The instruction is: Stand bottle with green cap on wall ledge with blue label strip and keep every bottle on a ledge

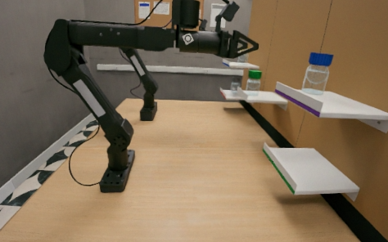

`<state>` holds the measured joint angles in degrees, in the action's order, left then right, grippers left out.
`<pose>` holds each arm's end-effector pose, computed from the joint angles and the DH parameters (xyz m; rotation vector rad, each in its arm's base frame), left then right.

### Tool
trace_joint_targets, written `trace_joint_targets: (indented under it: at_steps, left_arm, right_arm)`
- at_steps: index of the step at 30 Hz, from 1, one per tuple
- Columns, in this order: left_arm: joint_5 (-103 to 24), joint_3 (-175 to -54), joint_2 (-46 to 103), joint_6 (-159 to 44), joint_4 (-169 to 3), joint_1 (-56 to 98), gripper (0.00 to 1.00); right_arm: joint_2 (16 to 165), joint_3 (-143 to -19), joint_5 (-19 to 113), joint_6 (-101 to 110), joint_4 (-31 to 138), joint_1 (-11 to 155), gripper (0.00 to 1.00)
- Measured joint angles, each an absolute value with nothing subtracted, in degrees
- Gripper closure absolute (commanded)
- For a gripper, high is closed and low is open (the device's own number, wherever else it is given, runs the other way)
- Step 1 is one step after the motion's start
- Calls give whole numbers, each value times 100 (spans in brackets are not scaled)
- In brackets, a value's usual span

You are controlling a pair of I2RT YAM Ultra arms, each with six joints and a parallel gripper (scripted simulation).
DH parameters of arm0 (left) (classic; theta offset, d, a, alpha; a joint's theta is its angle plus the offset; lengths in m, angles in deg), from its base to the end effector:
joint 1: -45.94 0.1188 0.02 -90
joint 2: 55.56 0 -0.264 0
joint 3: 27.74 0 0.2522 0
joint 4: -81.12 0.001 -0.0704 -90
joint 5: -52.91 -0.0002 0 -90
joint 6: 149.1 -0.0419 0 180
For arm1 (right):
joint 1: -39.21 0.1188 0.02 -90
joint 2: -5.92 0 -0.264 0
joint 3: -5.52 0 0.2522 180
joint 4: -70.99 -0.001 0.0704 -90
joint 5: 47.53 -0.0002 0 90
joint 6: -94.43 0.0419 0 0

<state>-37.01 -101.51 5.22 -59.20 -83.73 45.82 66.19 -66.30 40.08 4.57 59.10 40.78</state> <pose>0.2491 0.0005 0.4015 0.0020 1.6085 0.0009 0.2484 0.0061 0.3977 0.0130 1.5767 -0.0095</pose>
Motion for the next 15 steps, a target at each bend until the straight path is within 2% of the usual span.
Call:
trace_joint_targets:
  at_steps: [10,15]
  left_arm:
    - [-3546,-10151,522,-5931,-8380,4539,0]
    - [-3055,-10083,524,-5948,-8345,3986,0]
  right_arm:
    - [6621,-6777,4143,442,5449,3979,11]
    - [6551,-7137,4124,385,4408,4473,11]
